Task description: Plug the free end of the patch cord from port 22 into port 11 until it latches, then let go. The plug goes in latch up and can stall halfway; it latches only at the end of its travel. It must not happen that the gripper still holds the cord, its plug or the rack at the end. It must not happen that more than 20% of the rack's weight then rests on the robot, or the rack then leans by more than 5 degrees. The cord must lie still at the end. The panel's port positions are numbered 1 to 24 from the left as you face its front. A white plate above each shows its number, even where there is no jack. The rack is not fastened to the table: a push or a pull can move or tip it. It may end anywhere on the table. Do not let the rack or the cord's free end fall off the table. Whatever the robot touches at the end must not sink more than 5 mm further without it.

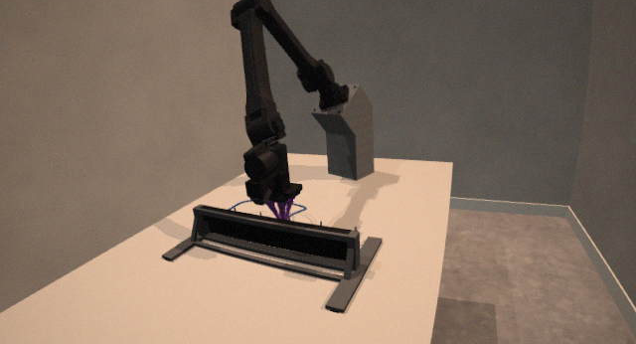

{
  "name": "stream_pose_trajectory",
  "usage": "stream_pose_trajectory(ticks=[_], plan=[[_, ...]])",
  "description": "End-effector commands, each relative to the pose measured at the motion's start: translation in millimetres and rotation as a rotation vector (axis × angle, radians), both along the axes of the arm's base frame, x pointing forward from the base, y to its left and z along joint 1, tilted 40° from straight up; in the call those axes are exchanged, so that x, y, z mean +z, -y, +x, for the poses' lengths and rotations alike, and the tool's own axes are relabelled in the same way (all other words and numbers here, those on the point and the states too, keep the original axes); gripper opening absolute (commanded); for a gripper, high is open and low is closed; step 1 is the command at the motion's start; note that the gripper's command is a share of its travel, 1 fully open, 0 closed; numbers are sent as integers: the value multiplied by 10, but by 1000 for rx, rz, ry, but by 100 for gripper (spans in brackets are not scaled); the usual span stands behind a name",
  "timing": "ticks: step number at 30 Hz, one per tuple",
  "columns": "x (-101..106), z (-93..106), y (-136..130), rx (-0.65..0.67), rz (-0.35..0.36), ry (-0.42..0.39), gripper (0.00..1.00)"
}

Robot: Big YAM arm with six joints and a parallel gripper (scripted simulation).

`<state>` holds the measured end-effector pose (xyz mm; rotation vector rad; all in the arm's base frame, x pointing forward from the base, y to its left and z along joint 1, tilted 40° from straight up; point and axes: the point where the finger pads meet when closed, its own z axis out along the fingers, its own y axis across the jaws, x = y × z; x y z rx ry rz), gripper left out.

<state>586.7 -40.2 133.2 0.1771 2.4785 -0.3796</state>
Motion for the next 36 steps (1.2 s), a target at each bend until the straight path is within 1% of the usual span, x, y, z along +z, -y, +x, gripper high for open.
stream_pose_trajectory(ticks=[1,26,36], plan=[[114,117,57,-2,-5,35,0],[59,71,45,-7,1,34,0],[77,82,41,-8,2,38,0]])
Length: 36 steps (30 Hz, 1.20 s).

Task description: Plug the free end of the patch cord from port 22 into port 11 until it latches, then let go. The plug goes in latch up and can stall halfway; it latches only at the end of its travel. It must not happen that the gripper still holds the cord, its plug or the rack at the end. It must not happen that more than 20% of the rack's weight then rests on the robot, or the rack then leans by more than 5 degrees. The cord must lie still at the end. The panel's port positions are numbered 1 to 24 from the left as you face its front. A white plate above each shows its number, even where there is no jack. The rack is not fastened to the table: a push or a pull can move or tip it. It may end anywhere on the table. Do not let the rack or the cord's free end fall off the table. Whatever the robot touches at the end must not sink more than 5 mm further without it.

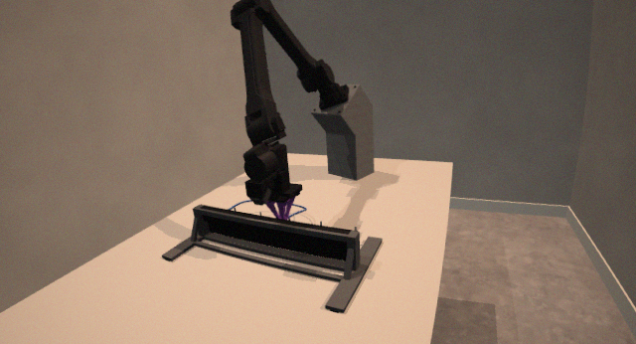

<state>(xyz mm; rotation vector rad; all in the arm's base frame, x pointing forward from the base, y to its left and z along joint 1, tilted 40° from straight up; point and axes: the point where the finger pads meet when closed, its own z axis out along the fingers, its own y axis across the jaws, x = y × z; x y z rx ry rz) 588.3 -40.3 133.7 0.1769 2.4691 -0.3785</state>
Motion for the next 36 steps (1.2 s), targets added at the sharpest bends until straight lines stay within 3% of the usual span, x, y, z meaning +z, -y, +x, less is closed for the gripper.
stream_pose_trajectory(ticks=[1,36], plan=[[72,66,40,-9,3,29,0],[150,140,38,-11,6,25,0]])
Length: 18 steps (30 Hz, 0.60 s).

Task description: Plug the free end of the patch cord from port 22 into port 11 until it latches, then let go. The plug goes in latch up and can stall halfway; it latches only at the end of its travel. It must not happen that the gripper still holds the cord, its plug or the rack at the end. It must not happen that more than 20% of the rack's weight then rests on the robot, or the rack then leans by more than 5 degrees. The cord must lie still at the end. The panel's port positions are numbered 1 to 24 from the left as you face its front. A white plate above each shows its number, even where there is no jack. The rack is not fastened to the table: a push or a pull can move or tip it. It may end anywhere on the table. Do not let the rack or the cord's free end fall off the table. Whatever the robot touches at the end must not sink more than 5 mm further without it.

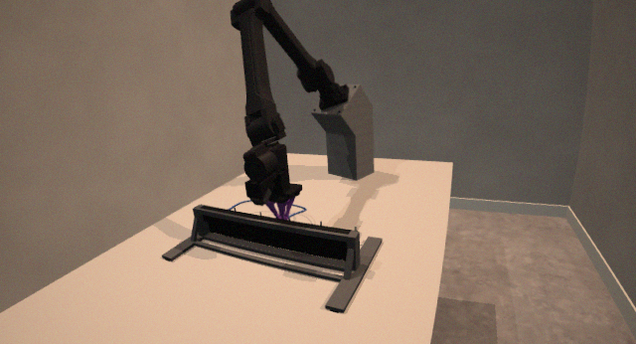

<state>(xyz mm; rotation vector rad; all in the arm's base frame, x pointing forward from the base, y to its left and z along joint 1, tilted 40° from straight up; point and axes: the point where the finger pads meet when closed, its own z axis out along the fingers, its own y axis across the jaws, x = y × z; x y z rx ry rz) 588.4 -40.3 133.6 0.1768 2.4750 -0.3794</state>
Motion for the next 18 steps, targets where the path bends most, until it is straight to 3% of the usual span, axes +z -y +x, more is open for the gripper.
stream_pose_trajectory(ticks=[1,18], plan=[[153,139,38,-11,6,31,0],[194,164,35,-10,7,43,0]])
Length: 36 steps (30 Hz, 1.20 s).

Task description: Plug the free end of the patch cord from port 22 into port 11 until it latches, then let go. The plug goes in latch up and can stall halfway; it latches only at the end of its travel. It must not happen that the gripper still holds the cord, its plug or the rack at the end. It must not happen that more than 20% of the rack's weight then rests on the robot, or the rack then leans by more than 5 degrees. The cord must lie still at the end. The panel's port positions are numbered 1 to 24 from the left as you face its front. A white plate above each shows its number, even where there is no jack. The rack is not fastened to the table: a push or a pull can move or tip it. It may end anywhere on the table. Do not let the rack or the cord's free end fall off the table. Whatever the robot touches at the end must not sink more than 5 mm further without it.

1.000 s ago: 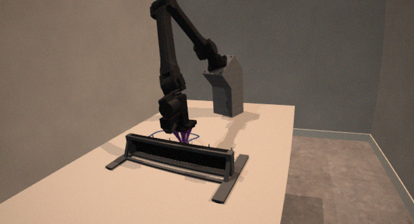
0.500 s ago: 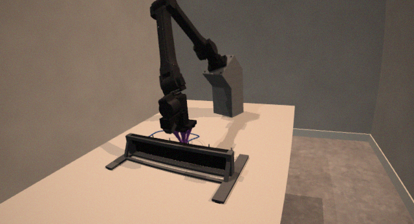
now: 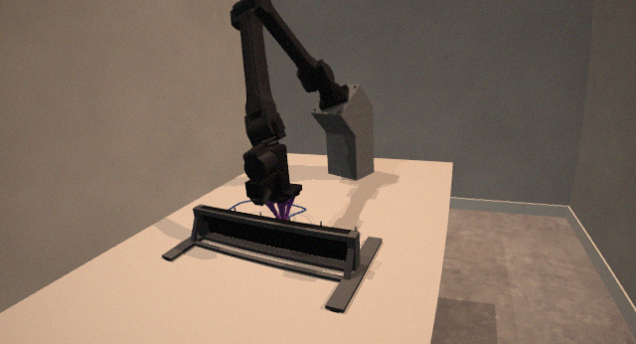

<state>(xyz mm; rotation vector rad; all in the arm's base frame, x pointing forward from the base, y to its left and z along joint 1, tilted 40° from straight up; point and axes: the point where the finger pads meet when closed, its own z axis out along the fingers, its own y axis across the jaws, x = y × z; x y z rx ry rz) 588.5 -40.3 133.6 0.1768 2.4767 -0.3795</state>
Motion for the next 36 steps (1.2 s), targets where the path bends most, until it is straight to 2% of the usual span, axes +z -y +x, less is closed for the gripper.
stream_pose_trajectory(ticks=[1,11,36], plan=[[193,163,35,-10,7,43,0],[178,163,40,-14,11,21,0],[280,233,41,-9,8,55,0]])
